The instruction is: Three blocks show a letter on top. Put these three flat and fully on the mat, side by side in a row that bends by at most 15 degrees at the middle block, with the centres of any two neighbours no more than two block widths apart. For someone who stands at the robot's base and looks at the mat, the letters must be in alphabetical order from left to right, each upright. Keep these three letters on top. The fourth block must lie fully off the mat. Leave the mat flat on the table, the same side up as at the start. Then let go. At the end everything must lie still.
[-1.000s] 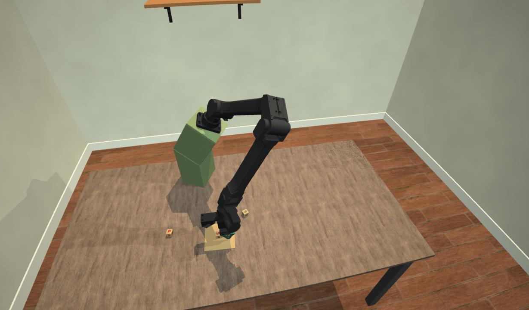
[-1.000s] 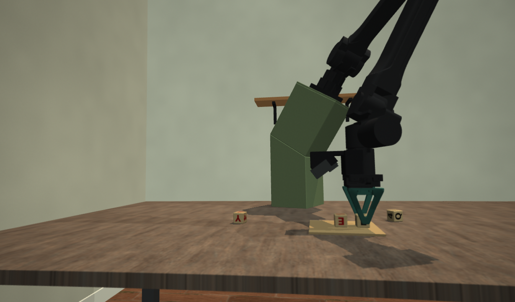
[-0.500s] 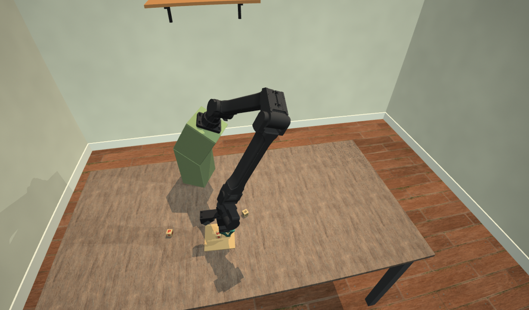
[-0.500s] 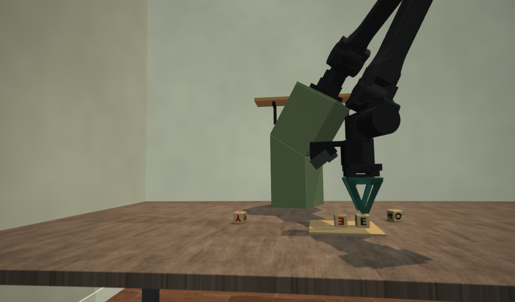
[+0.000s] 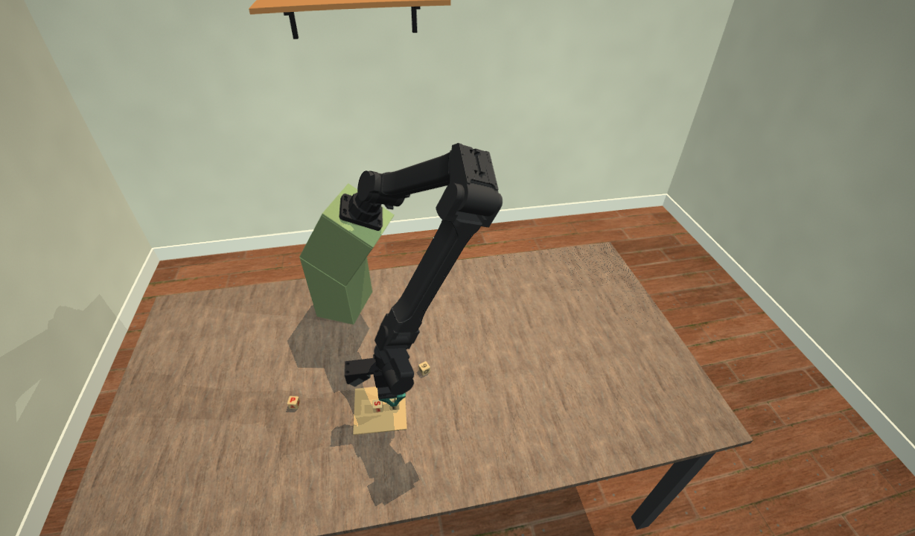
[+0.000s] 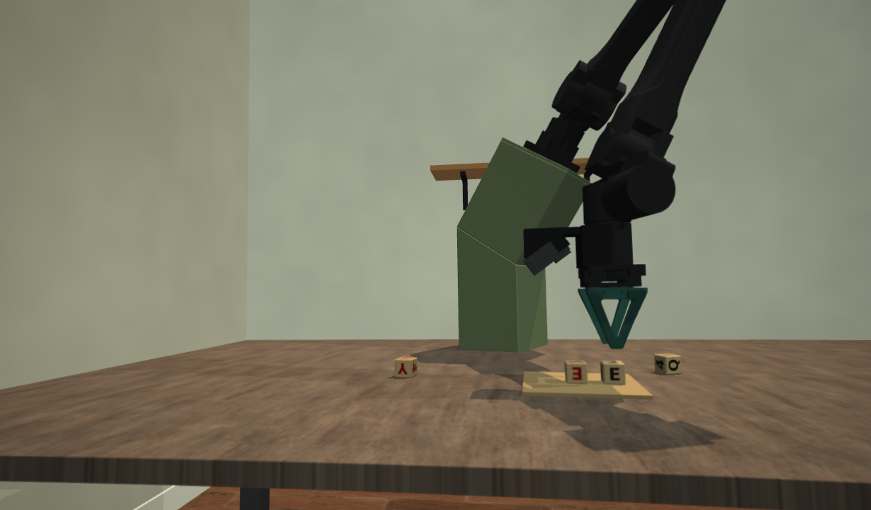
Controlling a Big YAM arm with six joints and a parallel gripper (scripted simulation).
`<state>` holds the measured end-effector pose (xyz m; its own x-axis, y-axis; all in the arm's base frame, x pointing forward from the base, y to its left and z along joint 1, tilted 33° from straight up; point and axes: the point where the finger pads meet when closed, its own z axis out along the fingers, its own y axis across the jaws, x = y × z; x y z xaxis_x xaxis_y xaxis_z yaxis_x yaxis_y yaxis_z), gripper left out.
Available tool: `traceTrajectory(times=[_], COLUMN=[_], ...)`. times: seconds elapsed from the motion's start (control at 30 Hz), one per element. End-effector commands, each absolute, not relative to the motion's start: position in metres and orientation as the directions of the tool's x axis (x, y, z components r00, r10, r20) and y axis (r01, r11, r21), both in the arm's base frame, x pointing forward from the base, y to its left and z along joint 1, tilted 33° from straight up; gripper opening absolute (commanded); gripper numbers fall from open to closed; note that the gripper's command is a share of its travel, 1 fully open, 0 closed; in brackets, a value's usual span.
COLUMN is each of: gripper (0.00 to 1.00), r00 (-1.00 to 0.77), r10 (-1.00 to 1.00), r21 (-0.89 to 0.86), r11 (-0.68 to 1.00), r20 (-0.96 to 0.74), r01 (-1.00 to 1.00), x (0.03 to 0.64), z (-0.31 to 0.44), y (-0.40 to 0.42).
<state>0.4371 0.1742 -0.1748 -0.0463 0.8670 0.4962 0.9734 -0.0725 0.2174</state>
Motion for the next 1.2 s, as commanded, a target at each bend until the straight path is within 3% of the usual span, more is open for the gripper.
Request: traceTrajectory(times=[0.0, 1.17], gripper=[0.53, 0.53], r00=[-0.045, -0.047], r10=[0.869, 0.869], r21=[0.227, 0.231], r11=[-0.079, -0.078], r20=[0.493, 0.493], r01=[0.971, 0.97], x=[0.438, 0.43], z=[-0.165, -0.129], y=[0.163, 0.143])
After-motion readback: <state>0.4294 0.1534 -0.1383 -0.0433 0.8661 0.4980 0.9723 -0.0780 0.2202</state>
